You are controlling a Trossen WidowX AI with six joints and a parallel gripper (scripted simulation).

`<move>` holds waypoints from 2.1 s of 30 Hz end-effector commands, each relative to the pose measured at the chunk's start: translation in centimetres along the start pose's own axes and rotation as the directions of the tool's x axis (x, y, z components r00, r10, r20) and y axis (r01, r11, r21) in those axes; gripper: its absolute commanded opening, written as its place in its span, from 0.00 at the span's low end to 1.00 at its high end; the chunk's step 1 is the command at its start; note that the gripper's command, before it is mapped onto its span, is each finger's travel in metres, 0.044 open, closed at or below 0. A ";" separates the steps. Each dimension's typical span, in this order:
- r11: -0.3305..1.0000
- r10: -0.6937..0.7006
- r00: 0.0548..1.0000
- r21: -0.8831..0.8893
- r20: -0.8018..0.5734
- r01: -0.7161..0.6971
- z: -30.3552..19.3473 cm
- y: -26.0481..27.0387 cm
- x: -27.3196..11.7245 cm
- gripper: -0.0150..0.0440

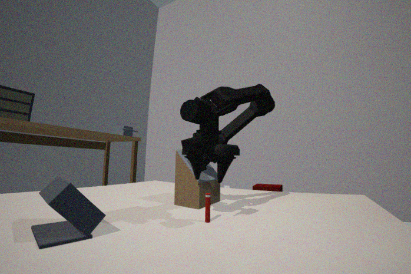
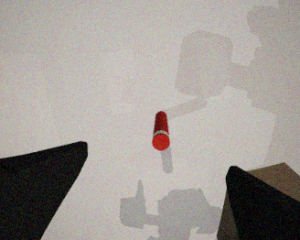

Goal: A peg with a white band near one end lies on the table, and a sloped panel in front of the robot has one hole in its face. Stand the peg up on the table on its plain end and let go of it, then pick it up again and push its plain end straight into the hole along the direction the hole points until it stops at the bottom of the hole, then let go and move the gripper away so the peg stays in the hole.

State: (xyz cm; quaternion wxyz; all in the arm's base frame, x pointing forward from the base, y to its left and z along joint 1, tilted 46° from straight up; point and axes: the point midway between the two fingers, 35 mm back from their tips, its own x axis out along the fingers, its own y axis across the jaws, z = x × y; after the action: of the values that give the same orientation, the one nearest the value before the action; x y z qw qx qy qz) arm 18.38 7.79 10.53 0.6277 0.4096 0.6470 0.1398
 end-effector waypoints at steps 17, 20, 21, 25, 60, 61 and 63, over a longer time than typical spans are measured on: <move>0.998 -0.001 1.000 0.065 -0.009 0.002 0.0 -0.2 2.9 1.00; 0.998 -0.002 1.000 0.065 -0.009 0.003 0.0 -0.2 3.4 1.00; 0.998 -0.003 1.000 0.065 -0.009 0.003 0.0 -0.2 3.5 1.00; 0.998 -0.003 1.000 0.065 -0.009 0.004 0.1 -0.2 4.2 1.00; 0.998 0.014 1.000 0.054 -0.007 -0.014 -0.2 0.3 7.6 0.78; 0.998 0.014 1.000 0.054 -0.007 -0.014 -0.2 0.3 7.6 0.73; 0.998 0.014 1.000 0.054 -0.007 -0.014 -0.2 0.3 7.6 0.64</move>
State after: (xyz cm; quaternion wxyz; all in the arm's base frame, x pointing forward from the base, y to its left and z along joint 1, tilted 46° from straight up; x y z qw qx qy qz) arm 19.16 13.40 5.41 0.6128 0.4304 0.6504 0.1276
